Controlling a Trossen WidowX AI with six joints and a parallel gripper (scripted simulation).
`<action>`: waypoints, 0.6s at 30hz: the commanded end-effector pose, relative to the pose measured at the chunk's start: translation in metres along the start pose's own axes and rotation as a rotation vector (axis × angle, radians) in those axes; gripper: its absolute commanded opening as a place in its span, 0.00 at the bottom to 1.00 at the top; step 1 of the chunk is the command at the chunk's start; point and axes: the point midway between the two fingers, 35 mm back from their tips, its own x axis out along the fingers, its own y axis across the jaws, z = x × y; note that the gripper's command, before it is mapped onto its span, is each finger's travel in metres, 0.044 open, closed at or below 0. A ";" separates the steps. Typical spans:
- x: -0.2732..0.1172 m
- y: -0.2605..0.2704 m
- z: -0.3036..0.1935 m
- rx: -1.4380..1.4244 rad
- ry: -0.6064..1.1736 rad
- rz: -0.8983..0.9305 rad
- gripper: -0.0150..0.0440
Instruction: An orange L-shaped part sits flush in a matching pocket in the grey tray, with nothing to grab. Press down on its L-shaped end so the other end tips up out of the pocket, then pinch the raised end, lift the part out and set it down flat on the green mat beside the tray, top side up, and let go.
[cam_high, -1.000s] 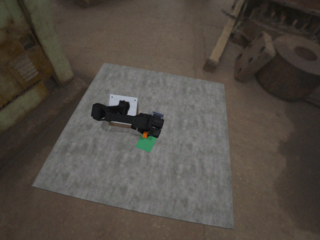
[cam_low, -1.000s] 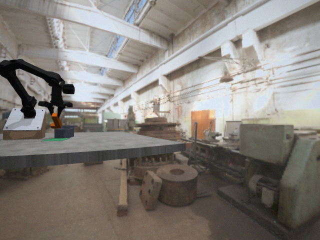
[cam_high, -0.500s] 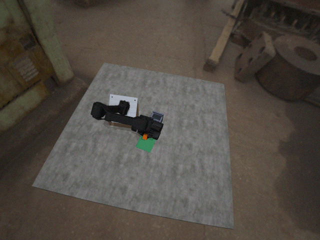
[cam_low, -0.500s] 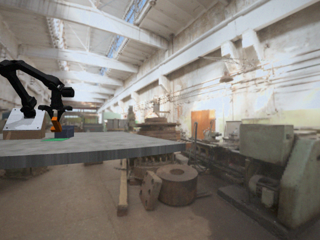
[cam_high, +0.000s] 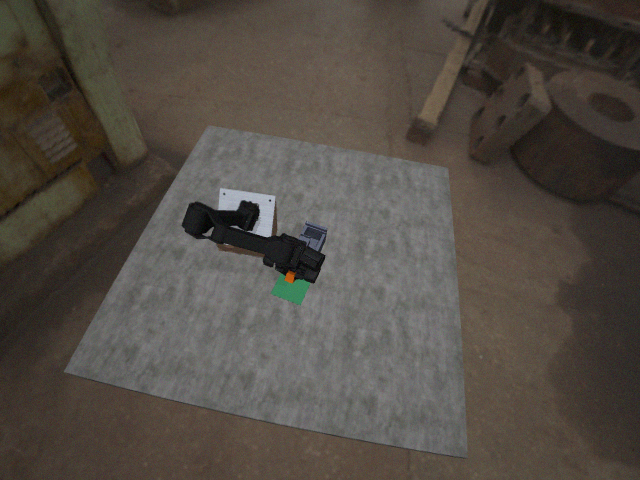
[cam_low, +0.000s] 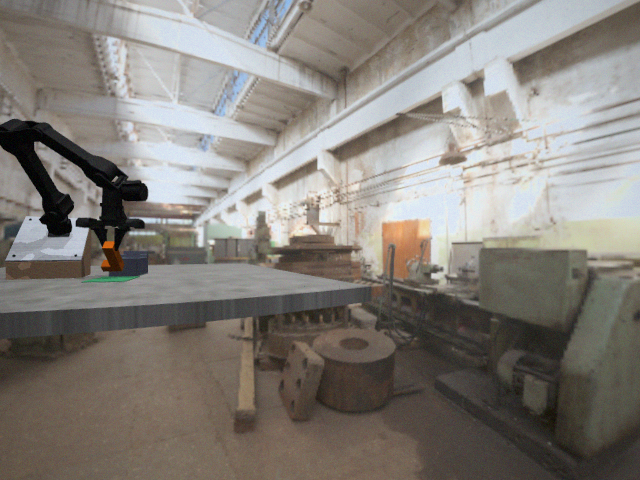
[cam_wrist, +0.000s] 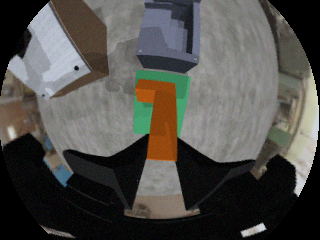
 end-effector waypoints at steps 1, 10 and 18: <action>0.007 0.001 0.002 -0.009 -0.005 0.004 0.25; 0.020 0.002 0.002 -0.009 -0.003 0.003 0.25; 0.020 0.002 0.002 -0.009 -0.003 0.003 0.25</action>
